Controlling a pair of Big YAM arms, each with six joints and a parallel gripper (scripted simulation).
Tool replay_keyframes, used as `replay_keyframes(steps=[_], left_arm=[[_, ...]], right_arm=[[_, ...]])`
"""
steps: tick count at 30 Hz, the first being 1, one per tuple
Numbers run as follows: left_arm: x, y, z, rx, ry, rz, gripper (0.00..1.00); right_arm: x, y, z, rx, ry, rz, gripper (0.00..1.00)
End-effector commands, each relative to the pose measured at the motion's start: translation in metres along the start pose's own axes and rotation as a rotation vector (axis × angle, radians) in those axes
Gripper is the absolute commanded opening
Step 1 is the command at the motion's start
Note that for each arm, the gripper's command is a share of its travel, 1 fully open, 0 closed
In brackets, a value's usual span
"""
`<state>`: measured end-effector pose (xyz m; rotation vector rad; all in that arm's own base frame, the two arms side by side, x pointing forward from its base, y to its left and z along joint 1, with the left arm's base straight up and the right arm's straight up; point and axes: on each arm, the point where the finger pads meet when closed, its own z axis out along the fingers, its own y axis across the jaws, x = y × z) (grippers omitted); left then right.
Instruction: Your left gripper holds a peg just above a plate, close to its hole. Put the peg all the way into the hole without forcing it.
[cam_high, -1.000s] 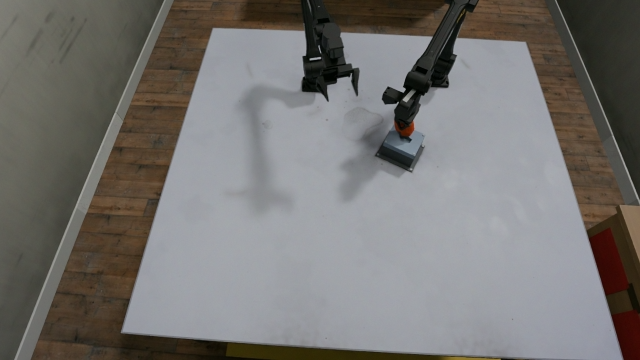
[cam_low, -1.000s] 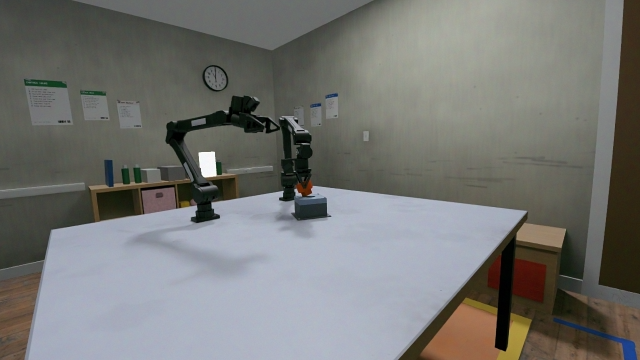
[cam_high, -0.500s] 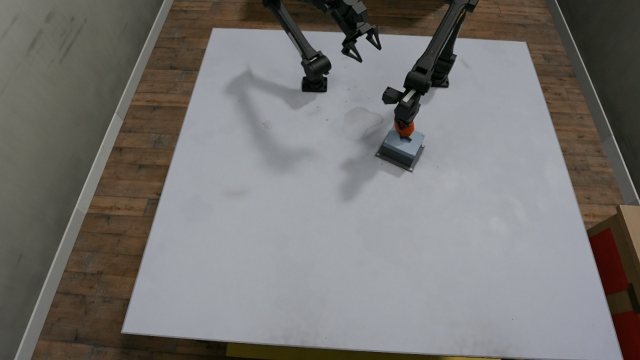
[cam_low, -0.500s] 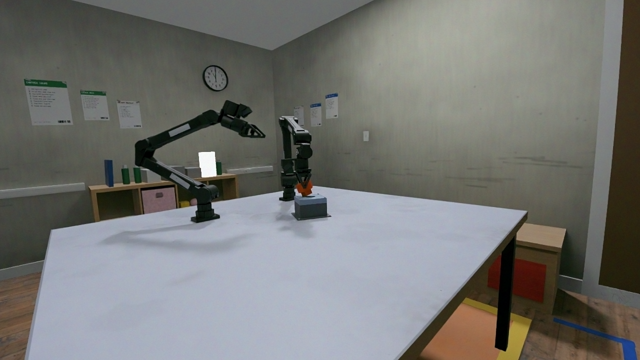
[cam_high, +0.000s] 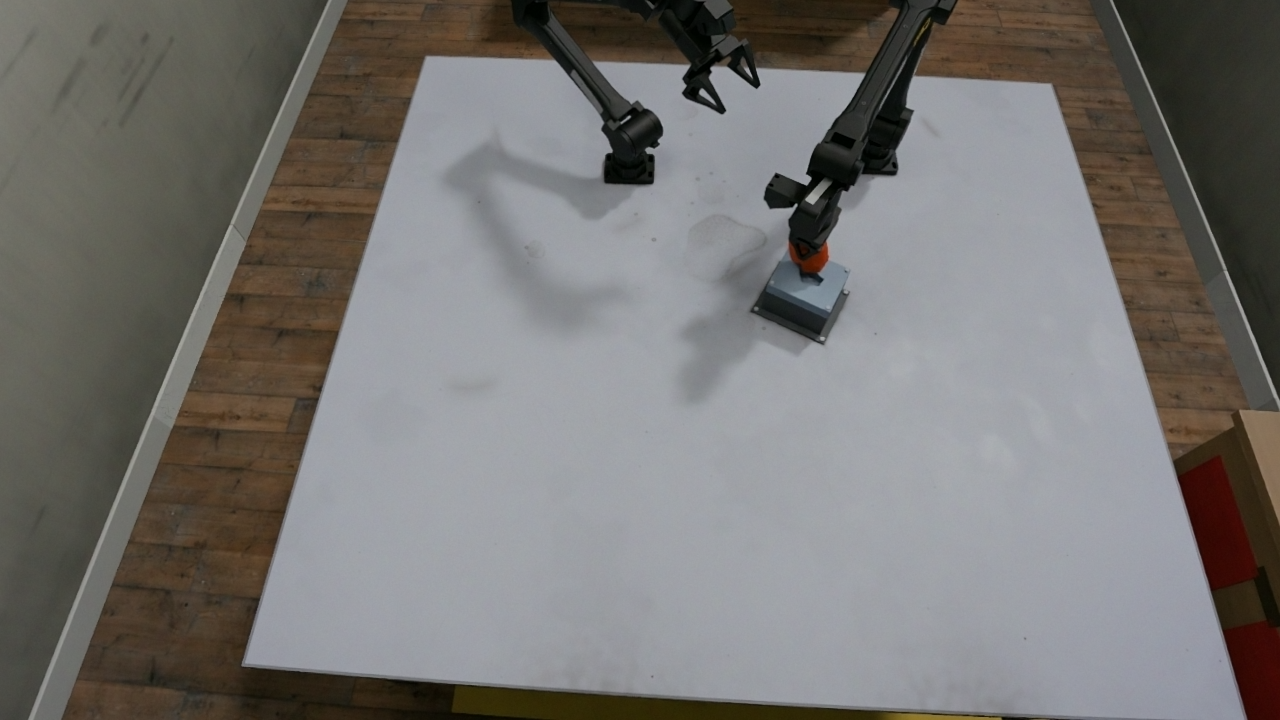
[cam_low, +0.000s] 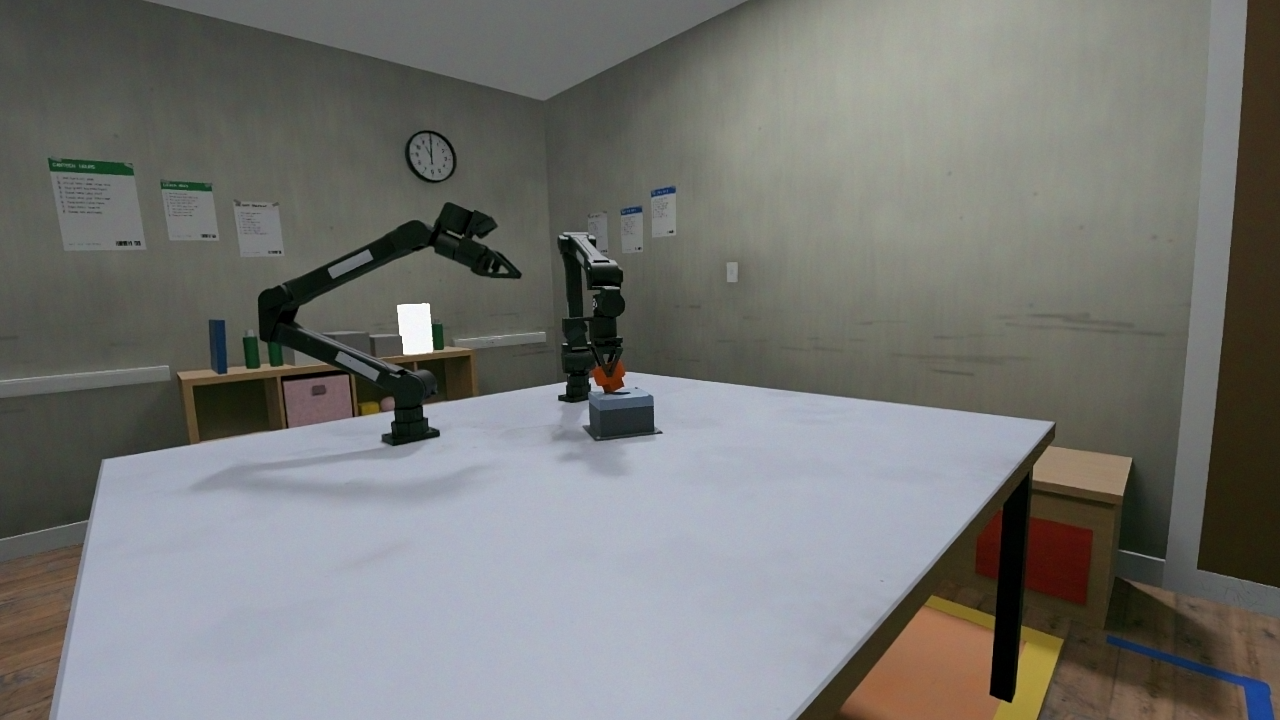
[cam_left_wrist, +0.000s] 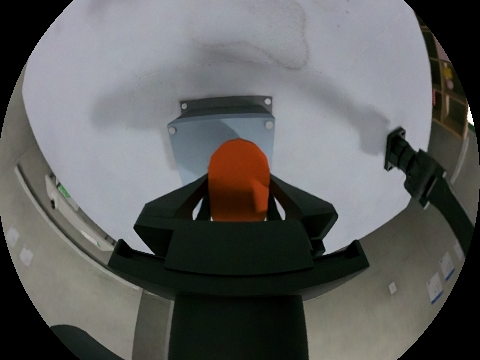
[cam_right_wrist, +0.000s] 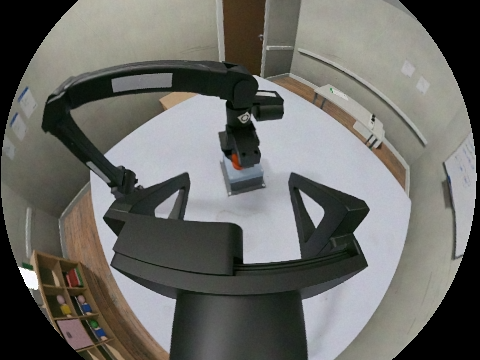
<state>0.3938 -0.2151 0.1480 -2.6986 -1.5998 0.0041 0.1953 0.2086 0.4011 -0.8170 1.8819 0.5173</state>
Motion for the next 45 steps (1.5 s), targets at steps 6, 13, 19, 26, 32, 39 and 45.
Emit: replay_keyframes(steps=[6, 13, 19, 26, 32, 39, 45], left_arm=[[0.0, 0.017, -0.042, -0.083, 0.0, 0.001, 0.4], [0.0, 0.015, -0.063, -0.083, 0.0, 0.001, 0.4], [0.0, 0.015, -0.063, -0.083, 0.0, 0.001, 0.4], [0.011, 0.023, -0.053, -0.077, -0.026, 0.017, 0.4], [0.028, 0.042, -0.037, -0.086, -0.197, 0.014, 0.4], [0.027, 0.05, -0.042, -0.107, -0.33, -0.018, 0.4], [0.027, 0.05, -0.042, -0.107, -0.33, -0.018, 0.4]], right_arm=[[-0.017, -0.001, -0.005, 0.004, -0.029, 0.007, 1.0], [-0.017, -0.001, -0.005, 0.004, -0.029, 0.007, 1.0], [-0.017, -0.001, -0.005, 0.004, -0.029, 0.007, 1.0], [-0.017, -0.001, -0.005, 0.004, -0.029, 0.007, 1.0], [-0.017, -0.001, -0.005, 0.004, -0.029, 0.007, 1.0], [-0.017, -0.001, -0.005, 0.004, -0.029, 0.007, 1.0], [-0.017, -0.001, -0.005, 0.004, -0.029, 0.007, 1.0]])
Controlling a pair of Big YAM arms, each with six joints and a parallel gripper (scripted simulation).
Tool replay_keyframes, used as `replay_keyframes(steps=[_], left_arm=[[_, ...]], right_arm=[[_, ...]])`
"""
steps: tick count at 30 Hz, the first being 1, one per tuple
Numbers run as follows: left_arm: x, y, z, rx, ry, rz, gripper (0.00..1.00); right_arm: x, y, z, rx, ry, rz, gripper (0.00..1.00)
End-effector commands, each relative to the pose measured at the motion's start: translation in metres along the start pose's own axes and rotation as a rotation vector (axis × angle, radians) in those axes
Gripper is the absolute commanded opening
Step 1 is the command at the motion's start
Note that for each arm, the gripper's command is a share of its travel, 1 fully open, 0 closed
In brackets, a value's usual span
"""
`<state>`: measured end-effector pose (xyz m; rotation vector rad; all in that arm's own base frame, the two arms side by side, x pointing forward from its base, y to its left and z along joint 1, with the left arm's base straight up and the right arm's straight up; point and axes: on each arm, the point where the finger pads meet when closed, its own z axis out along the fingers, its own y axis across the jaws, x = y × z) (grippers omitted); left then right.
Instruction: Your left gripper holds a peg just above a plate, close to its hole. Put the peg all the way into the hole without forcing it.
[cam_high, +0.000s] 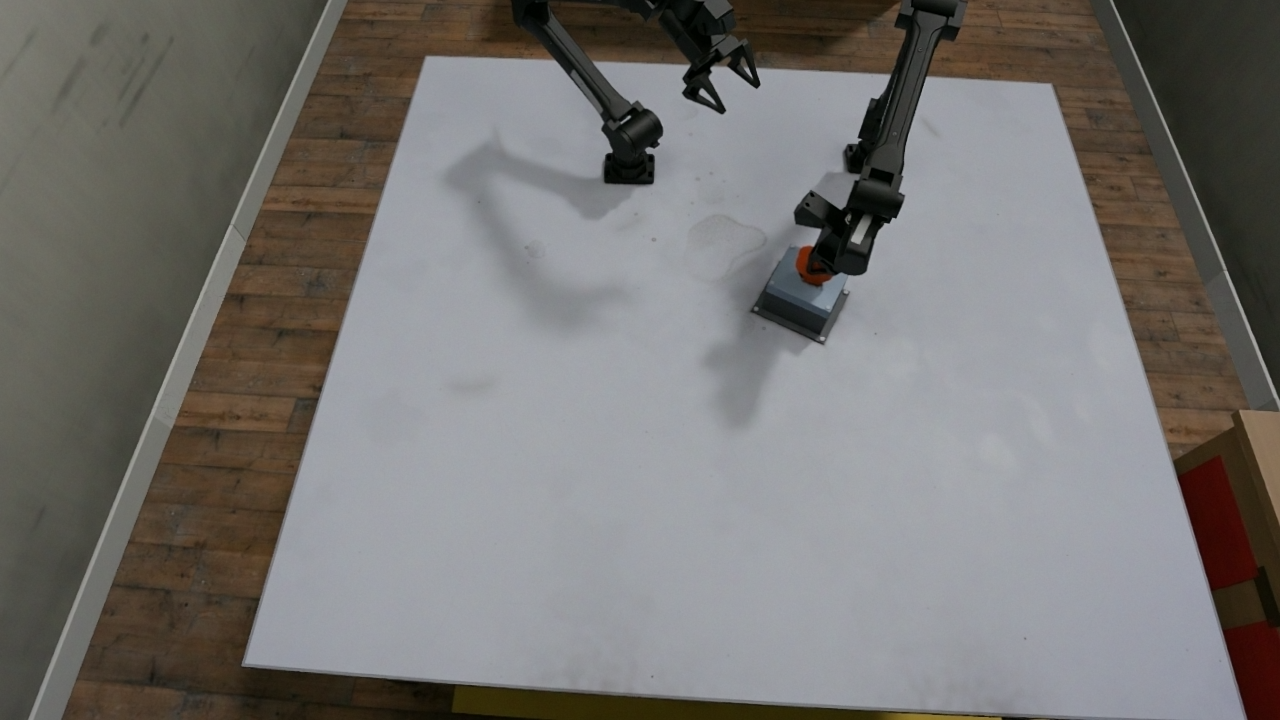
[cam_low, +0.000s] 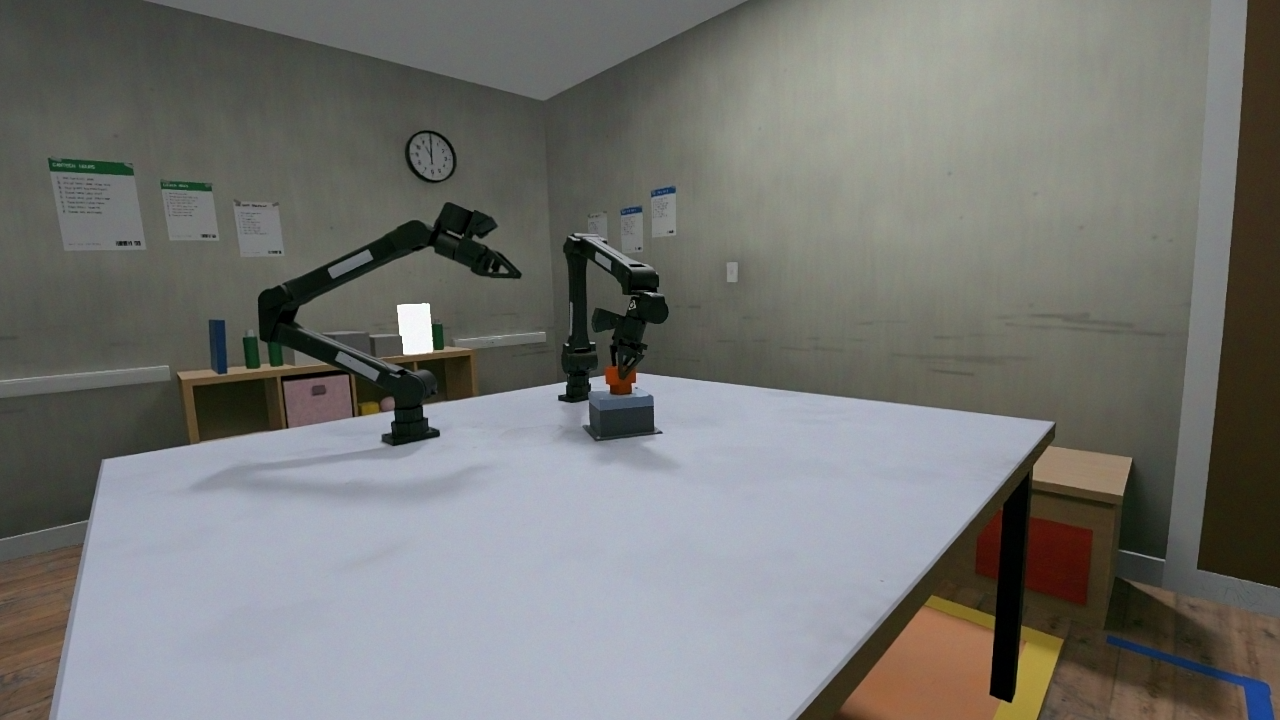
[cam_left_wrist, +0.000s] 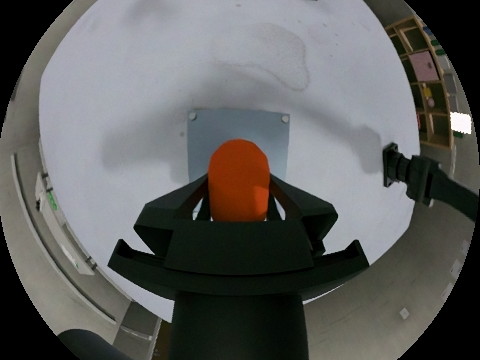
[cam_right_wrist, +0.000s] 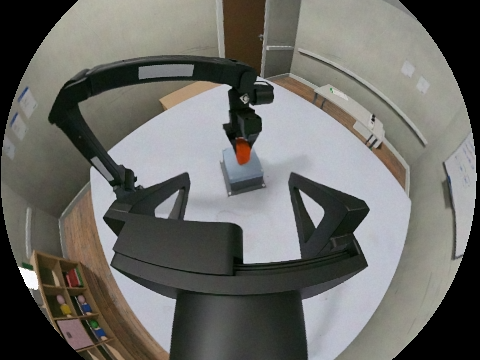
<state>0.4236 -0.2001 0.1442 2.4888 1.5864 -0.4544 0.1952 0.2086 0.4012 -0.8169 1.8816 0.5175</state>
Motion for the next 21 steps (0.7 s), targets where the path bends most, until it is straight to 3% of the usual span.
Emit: replay_keyframes(steps=[1, 8, 14, 16, 21], left_arm=[[-0.018, 0.03, -0.043, -0.113, 0.009, 0.065, 0.4], [-0.026, 0.022, -0.041, -0.118, 0.016, 0.121, 0.4], [-0.027, 0.027, -0.041, -0.101, 0.014, 0.094, 0.4], [-0.01, 0.027, -0.034, -0.054, 0.011, 0.021, 0.4], [-0.014, 0.018, -0.041, -0.085, 0.012, 0.042, 0.4]], right_arm=[[-0.016, -0.001, -0.005, 0.004, -0.029, 0.007, 1.0], [-0.016, -0.001, -0.005, 0.004, -0.029, 0.007, 1.0], [-0.016, -0.001, -0.005, 0.004, -0.029, 0.007, 1.0], [-0.016, -0.001, -0.005, 0.004, -0.029, 0.007, 1.0], [-0.016, -0.001, -0.005, 0.004, -0.029, 0.007, 1.0]])
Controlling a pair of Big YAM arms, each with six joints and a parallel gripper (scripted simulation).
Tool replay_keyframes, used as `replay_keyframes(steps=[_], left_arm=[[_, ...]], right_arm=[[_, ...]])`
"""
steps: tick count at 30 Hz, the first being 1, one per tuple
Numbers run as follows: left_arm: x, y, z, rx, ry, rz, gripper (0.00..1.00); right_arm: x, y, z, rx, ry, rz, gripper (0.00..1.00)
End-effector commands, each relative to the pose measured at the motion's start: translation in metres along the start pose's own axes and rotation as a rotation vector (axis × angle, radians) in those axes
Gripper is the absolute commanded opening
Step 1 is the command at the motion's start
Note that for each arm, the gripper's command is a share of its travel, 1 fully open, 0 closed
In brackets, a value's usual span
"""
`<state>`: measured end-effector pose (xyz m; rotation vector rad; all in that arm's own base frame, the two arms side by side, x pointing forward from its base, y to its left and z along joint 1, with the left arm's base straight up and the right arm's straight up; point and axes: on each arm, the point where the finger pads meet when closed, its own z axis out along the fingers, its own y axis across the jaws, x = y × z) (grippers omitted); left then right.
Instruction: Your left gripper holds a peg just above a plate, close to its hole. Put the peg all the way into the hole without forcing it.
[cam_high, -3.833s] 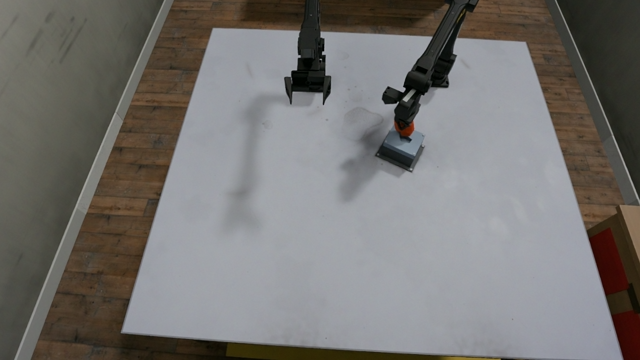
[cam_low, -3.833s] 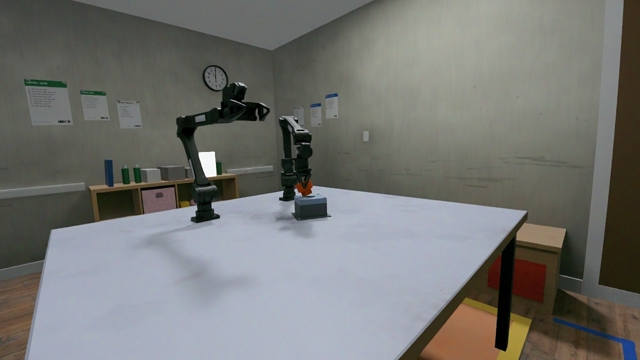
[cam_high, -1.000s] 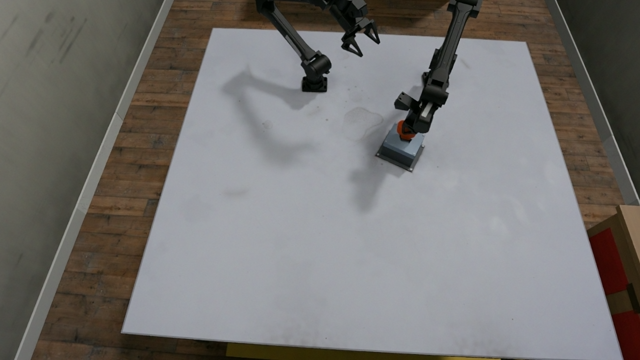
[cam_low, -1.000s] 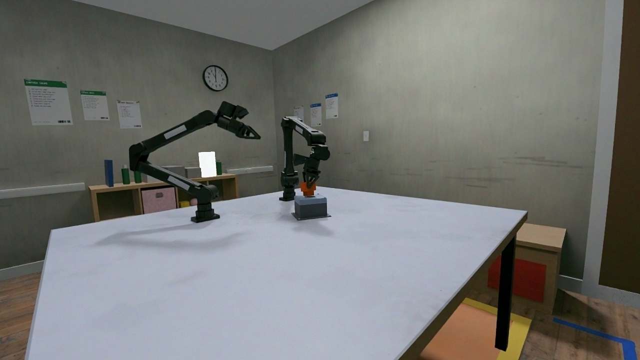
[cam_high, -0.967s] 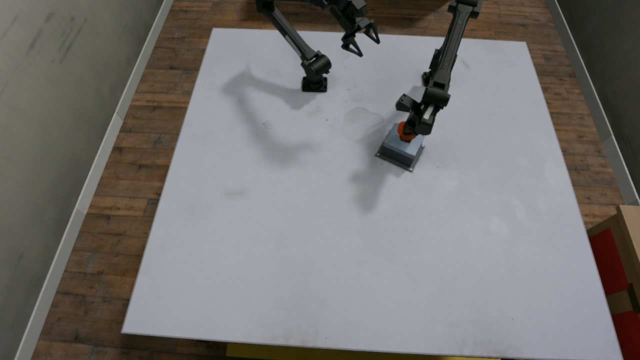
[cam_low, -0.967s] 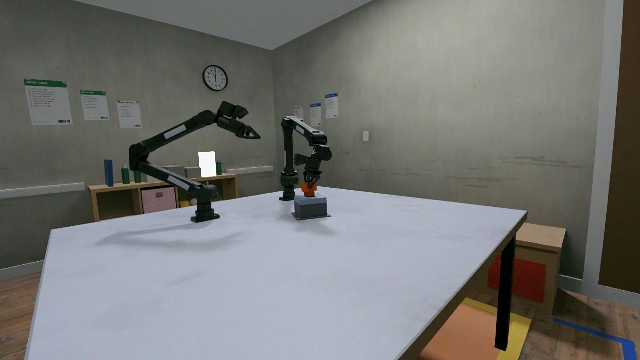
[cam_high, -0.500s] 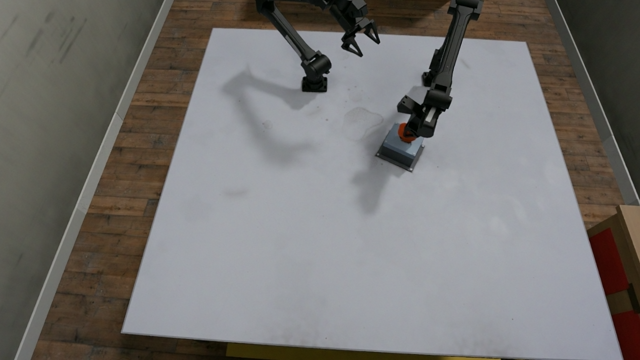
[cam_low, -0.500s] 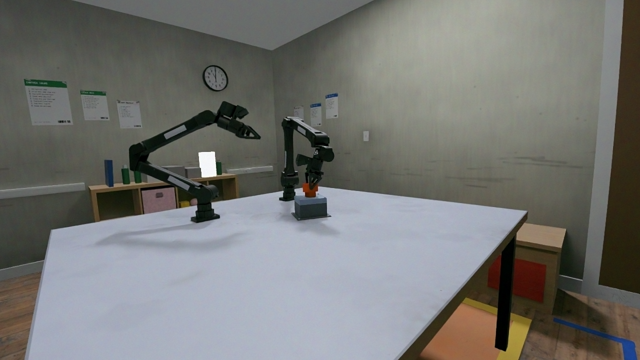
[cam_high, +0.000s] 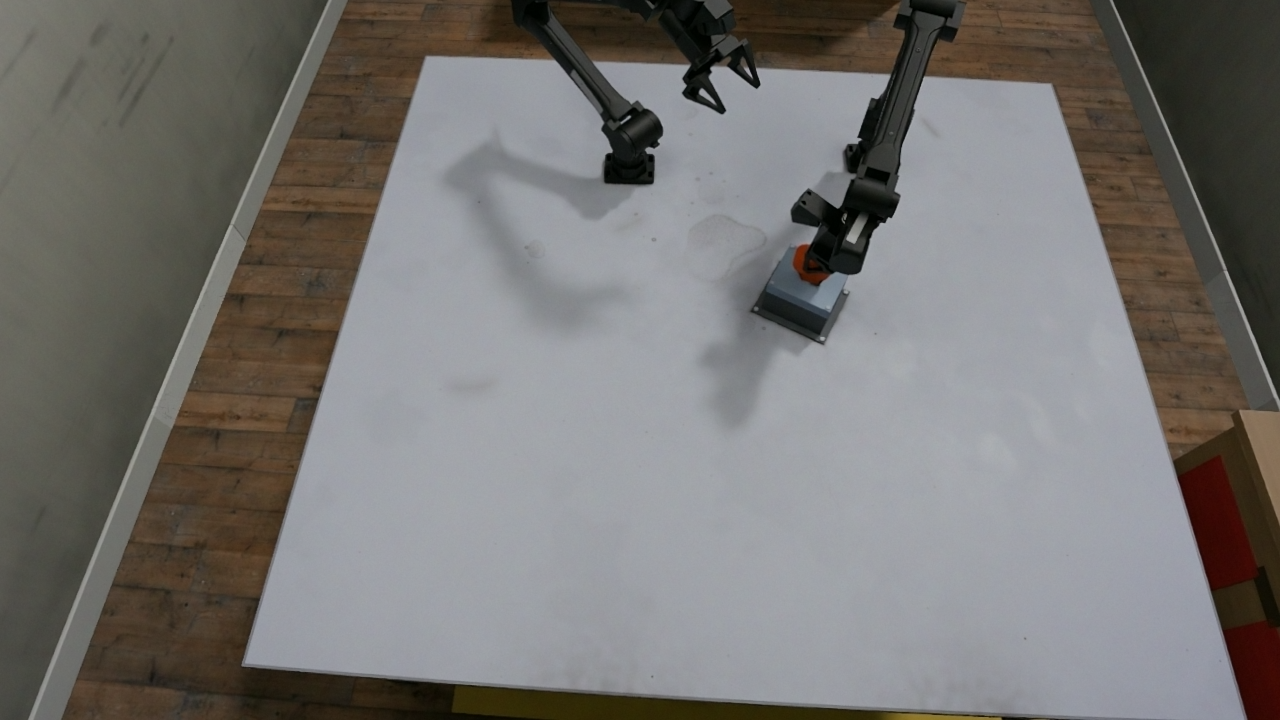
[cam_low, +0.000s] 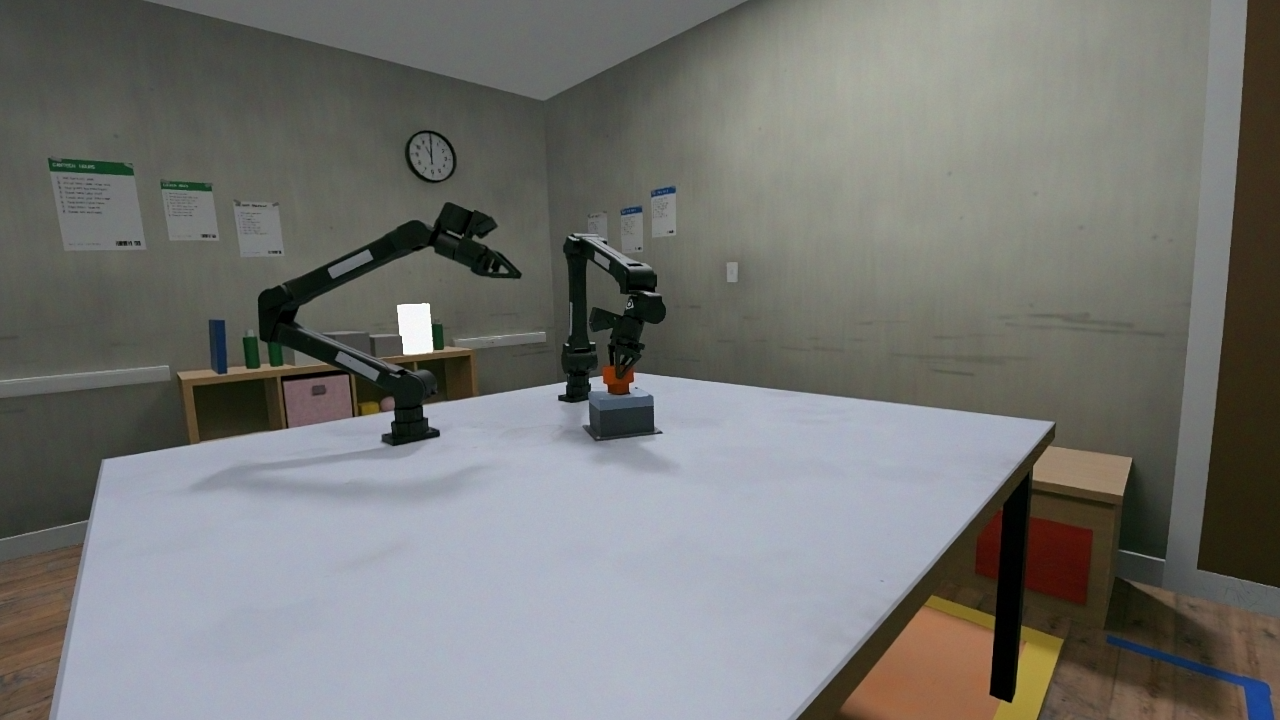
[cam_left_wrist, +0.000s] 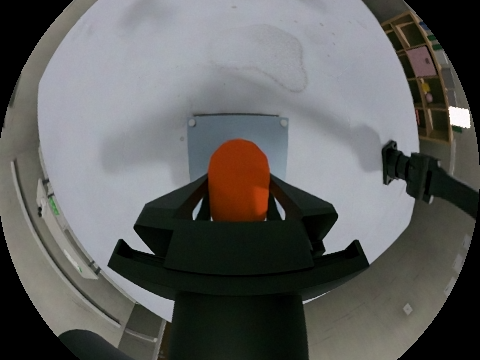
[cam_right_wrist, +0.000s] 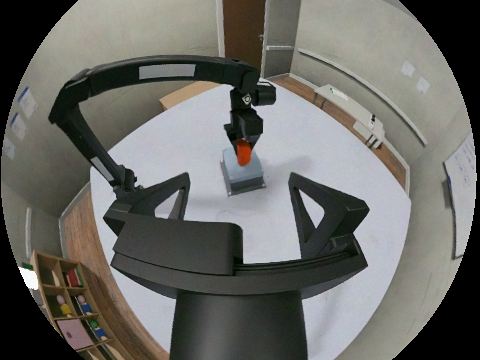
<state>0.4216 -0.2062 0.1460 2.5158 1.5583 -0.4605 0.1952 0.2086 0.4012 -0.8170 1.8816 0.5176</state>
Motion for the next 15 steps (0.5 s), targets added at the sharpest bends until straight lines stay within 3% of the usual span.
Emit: replay_keyframes(steps=[1, 15], left_arm=[[-0.0069, 0.0166, -0.0415, -0.101, 0.012, 0.02, 0.4], [-0.0059, 0.0139, -0.0391, -0.113, 0.012, 0.03, 0.4]], right_arm=[[-0.0165, -0.0008, -0.0053, 0.004, -0.029, 0.007, 1.0], [-0.0165, -0.0008, -0.0053, 0.004, -0.029, 0.007, 1.0]])
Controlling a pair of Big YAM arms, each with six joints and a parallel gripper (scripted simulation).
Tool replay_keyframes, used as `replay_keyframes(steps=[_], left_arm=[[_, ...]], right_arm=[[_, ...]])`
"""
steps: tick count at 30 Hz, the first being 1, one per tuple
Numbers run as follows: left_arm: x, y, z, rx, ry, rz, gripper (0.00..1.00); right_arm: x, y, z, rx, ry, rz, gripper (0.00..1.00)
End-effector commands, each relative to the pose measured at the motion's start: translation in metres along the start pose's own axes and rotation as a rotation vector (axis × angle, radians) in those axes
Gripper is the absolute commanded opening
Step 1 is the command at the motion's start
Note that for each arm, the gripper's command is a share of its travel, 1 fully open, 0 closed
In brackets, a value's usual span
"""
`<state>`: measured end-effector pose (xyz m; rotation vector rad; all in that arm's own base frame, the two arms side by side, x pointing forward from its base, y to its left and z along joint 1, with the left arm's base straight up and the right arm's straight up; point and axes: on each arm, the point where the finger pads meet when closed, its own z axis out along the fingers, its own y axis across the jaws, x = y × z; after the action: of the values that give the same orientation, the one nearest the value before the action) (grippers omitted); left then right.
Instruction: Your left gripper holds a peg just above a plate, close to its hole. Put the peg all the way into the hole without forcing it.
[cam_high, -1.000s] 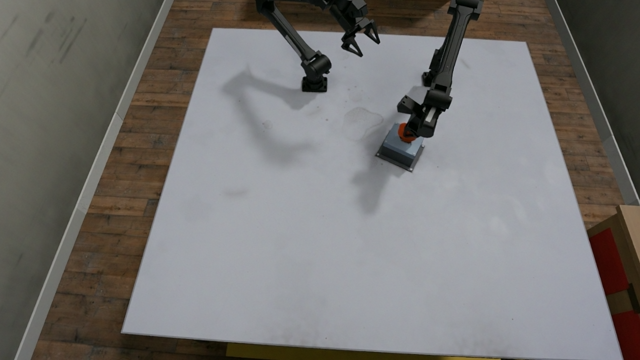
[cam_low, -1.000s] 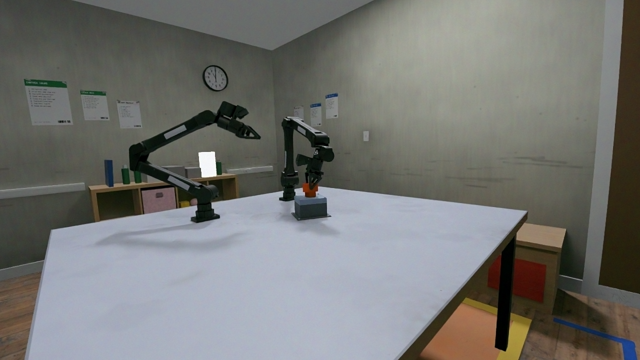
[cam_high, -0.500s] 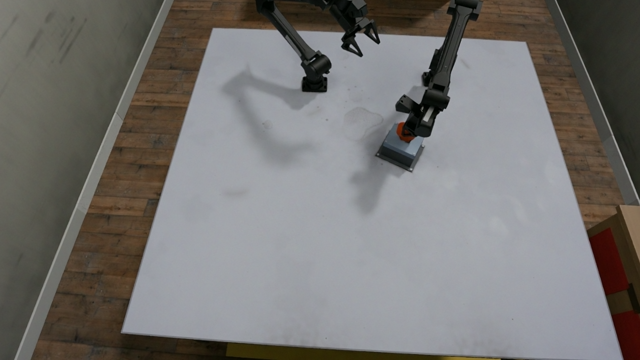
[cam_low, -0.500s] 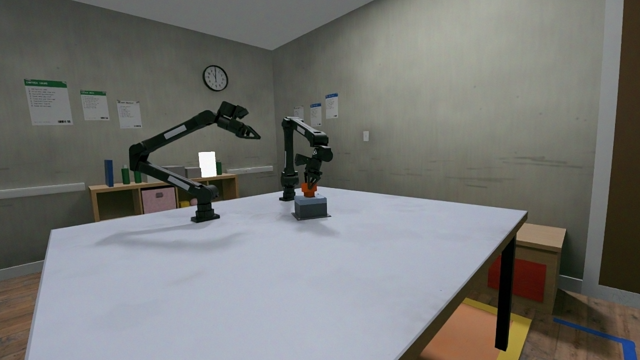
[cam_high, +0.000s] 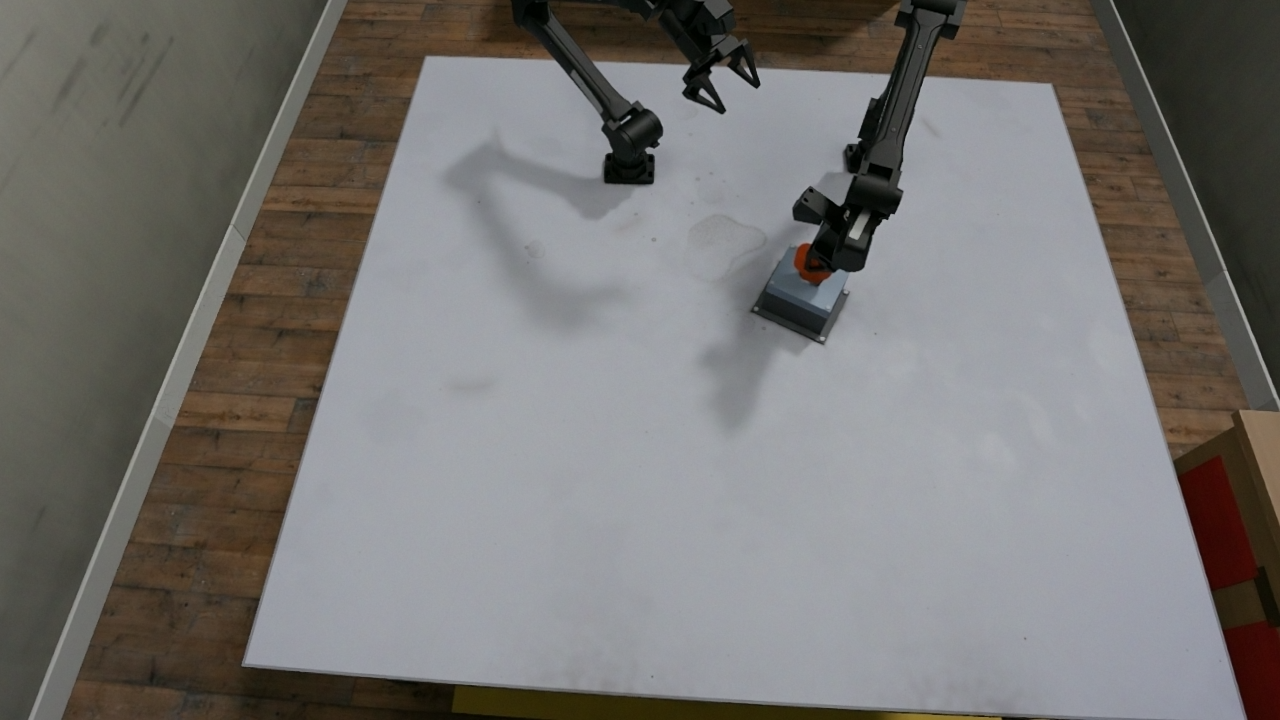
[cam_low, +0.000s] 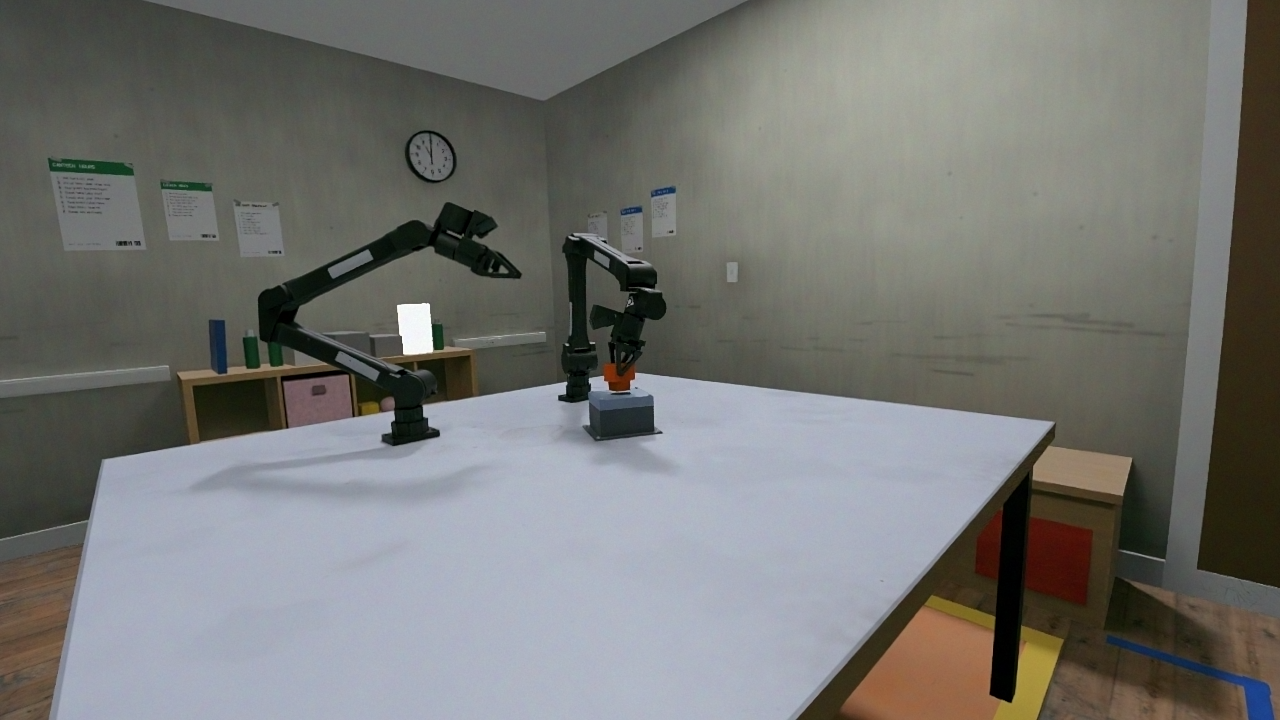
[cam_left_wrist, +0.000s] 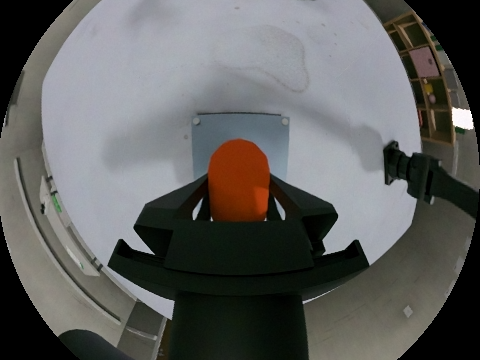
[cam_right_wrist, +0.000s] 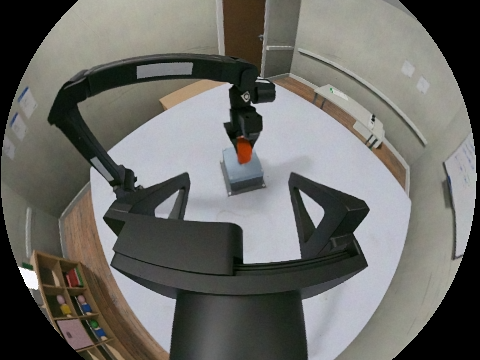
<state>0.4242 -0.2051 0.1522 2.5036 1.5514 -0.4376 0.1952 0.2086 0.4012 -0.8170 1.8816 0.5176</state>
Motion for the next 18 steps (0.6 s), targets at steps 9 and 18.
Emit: replay_keyframes(steps=[9, 18], left_arm=[[-0.001, 0.014, -0.028, -0.078, 0.01, 0.027, 0.4], [-0.006, 0.019, -0.038, -0.087, 0.01, 0.031, 0.4]], right_arm=[[-0.016, -0.001, -0.005, 0.004, -0.029, 0.007, 1.0], [-0.016, -0.001, -0.005, 0.004, -0.029, 0.007, 1.0]])
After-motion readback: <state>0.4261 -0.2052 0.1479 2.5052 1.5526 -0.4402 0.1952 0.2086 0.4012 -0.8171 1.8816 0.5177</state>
